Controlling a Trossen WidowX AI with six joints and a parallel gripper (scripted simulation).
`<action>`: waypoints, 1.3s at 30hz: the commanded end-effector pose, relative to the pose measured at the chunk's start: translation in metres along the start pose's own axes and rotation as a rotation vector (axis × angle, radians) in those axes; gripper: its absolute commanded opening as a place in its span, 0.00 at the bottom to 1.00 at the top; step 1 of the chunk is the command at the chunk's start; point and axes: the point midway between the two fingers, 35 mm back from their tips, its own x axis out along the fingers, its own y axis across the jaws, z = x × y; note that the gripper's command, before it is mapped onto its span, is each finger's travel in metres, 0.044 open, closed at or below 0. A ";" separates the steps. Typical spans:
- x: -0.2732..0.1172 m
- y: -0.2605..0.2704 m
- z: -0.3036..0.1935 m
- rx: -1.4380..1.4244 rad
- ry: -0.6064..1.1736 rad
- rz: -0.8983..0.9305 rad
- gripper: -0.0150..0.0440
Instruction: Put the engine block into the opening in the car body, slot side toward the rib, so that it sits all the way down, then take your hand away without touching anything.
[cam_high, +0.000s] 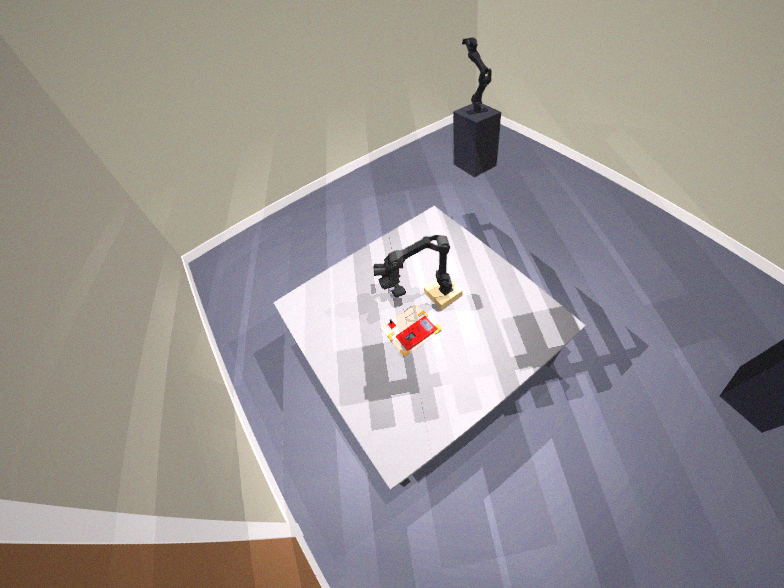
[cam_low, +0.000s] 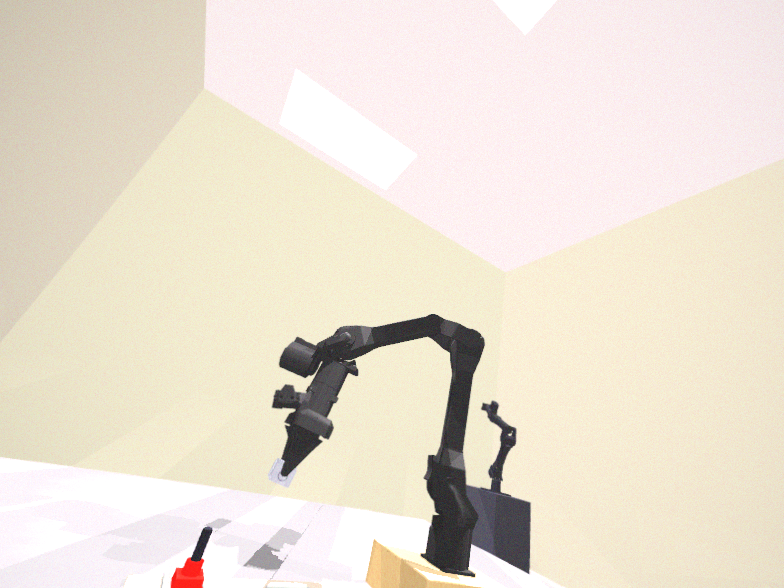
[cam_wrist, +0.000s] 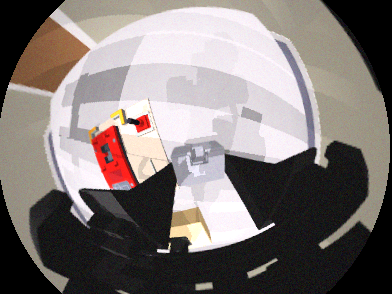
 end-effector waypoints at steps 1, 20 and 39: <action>-0.001 0.000 -0.005 0.001 -0.120 0.002 0.25; 0.007 0.000 -0.025 -0.006 -0.711 -0.003 0.25; 0.036 -0.001 -0.034 -0.007 -0.819 -0.003 0.25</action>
